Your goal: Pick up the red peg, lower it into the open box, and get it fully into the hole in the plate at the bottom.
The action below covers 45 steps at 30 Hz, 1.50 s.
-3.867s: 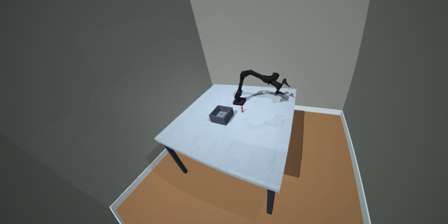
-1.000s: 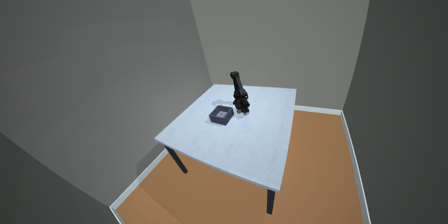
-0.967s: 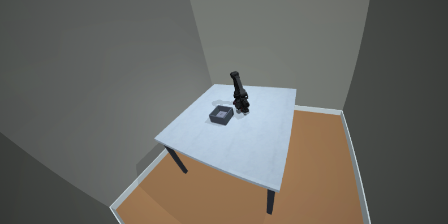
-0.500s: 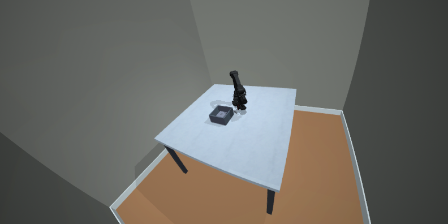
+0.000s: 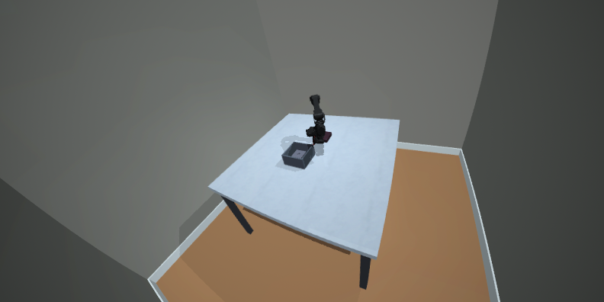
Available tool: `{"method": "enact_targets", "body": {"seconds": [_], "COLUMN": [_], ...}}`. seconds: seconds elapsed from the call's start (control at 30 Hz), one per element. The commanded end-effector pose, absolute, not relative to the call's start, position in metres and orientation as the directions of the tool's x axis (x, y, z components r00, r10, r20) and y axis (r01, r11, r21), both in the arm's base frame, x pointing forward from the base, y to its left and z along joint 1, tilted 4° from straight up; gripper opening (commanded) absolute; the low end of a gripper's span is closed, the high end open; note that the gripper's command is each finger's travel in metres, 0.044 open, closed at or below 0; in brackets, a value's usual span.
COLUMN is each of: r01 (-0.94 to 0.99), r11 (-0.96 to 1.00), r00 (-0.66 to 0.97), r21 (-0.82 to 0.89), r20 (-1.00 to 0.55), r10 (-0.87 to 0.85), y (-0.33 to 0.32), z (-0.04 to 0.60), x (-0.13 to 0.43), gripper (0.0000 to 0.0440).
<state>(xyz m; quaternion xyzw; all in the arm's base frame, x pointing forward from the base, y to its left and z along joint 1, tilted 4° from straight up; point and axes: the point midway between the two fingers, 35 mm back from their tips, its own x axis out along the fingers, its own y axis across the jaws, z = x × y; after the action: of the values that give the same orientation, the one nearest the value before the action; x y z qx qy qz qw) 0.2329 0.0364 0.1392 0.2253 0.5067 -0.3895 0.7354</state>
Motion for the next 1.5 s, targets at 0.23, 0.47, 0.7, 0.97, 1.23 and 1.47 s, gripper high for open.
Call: {"method": "enact_targets", "body": {"seconds": [0.23,0.47,0.7,0.97,1.23,1.47], "r01": [0.870,0.886,0.883,0.858,0.811,0.771], "r11": [0.494,0.464,0.469,0.514,0.584,0.636], "r00": [0.206,0.204,0.200,0.191,0.187,0.166], "r21": [-0.013,-0.005,-0.005,-0.018,-0.027,-0.038], "r20": [-0.899,-0.895,-0.900,-0.917,-0.935,-0.952], "r10": [-0.386,-0.398,-0.387,-0.351,-0.303,-0.258], "y": [-0.008,-0.035,-0.058,-0.076,-0.083,-0.084], "z": [0.154,0.147,0.135,0.117,0.098,0.081], "x": [0.260,0.277,0.291,0.300,0.307,0.308], "gripper": [0.0000,0.0000,0.0000,0.0002,0.0000,0.0086]}}
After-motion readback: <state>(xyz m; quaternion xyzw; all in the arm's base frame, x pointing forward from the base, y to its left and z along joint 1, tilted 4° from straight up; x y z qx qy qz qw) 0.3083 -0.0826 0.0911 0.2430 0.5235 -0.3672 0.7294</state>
